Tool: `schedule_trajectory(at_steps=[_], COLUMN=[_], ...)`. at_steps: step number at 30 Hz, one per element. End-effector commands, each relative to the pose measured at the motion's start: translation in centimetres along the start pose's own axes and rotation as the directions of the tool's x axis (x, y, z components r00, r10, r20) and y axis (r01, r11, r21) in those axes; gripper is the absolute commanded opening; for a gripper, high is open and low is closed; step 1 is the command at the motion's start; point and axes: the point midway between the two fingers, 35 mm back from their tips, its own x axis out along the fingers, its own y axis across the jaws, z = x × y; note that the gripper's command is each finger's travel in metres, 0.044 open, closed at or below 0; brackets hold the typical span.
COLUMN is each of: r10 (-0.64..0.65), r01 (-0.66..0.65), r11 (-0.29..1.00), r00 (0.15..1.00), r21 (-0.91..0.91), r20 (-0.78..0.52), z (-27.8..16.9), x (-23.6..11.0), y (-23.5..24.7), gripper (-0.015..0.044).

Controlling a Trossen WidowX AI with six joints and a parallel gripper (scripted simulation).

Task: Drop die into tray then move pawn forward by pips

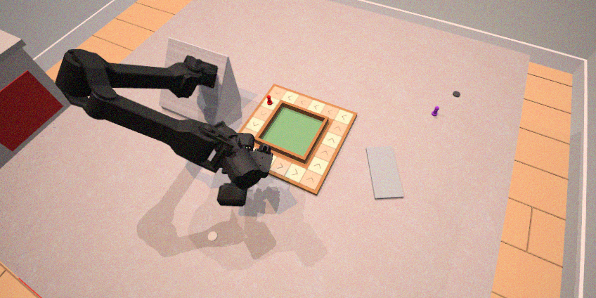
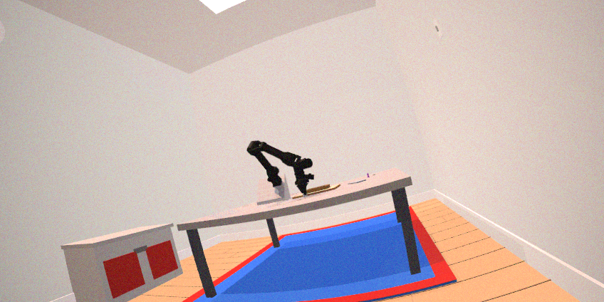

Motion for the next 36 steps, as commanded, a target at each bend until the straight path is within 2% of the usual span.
schedule_trajectory(at_steps=[1,4,13,16,20,25,36], r10=[0.010,0.010,0.010,0.008,0.004,0.015,0.033], r01=[-0.010,-0.010,-0.010,-0.008,-0.003,-0.014,-0.033], r11=[1.000,1.000,1.000,1.000,1.000,1.000,0.999], r00=[1.000,1.000,1.000,1.000,0.999,0.999,0.999], r21=[-0.013,-0.013,-0.013,-0.012,-0.008,-0.007,-0.009], r20=[-0.003,-0.003,-0.003,0.009,0.054,0.051,0.022], z=[0.0,0.0,0.0,0.3,1.5,1.8,2.1], x=[0.5,0.5,0.5,0.2,-1.3,-2.4,-7.9], y=[0.4,0.4,0.4,0.4,0.4,0.5,0.5], gripper=[0.0222,0.0144,0.0084,0.0005,0.0000,0.0000,0.0000])
